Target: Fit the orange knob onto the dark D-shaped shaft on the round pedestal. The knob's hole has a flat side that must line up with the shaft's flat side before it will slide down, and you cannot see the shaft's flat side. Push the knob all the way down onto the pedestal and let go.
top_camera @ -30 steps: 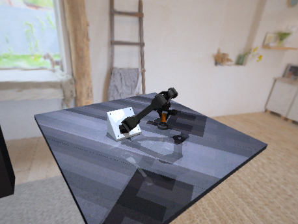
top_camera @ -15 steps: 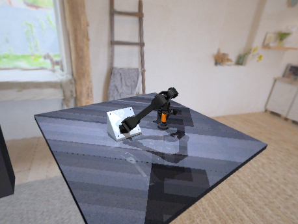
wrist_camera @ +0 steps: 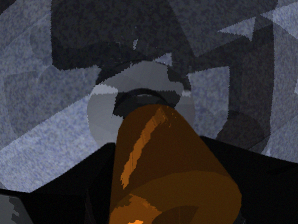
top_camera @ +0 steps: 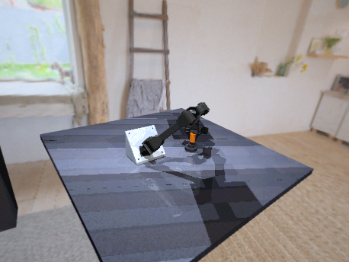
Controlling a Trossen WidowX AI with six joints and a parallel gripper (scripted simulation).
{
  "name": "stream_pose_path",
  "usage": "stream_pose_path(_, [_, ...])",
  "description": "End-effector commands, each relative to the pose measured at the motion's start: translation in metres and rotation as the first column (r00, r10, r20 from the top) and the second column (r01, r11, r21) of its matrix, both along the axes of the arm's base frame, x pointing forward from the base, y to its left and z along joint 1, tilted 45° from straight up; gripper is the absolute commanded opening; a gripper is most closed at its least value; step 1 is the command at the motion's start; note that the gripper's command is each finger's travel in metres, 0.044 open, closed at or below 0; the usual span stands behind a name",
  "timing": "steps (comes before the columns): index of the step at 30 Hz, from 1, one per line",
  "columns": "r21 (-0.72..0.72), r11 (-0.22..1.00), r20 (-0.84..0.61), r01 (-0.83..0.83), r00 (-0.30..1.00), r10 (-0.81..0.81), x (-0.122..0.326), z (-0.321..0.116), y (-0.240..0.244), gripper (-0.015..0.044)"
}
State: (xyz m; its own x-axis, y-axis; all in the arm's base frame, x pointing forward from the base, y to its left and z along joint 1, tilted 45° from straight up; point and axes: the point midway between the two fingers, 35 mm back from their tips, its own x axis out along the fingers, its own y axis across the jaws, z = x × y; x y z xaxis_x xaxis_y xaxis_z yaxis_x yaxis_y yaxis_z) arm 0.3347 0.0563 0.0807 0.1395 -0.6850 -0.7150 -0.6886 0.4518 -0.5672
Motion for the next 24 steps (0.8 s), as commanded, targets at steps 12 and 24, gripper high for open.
stream_pose_path(12, [-0.002, 1.0, -0.004, -0.009, 1.0, 0.009, -0.0037, -0.0006, 0.0033, 0.0])
stream_pose_path(24, [-0.002, 1.0, -0.004, -0.009, 1.0, 0.009, -0.0014, 0.0001, -0.0001, 0.0])
